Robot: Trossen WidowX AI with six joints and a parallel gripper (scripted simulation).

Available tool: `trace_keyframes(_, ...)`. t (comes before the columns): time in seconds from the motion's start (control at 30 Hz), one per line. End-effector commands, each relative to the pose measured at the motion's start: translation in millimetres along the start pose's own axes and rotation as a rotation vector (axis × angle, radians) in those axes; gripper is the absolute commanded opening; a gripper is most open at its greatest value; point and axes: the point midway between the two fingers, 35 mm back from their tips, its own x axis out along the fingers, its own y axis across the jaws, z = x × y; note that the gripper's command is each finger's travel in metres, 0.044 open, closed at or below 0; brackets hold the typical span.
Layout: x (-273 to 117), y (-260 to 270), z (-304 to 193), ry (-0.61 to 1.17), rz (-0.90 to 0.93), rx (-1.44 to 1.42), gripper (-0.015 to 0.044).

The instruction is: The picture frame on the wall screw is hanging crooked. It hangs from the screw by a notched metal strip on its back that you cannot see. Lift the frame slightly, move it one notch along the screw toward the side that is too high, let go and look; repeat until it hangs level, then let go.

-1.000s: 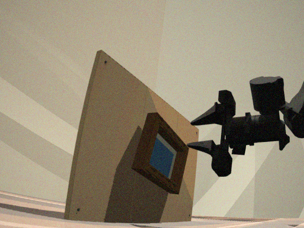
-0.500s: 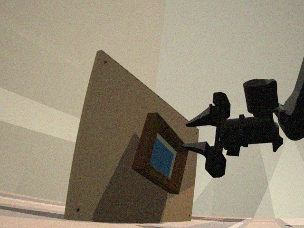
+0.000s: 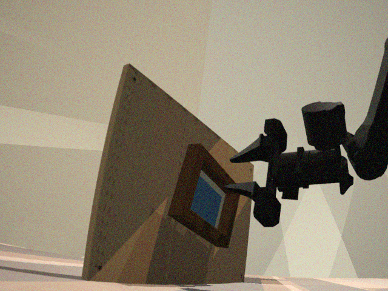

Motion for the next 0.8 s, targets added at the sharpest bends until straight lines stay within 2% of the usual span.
trace_keyframes(0.0,7.9,1.1,-2.0,0.007,0.002,0.002,0.0260)
trace_keyframes(0.37,25.5,1.0,-1.3,0.008,0.002,0.002,0.0260)
trace_keyframes(0.77,26.6,1.0,-1.2,0.008,0.002,0.002,0.0260)
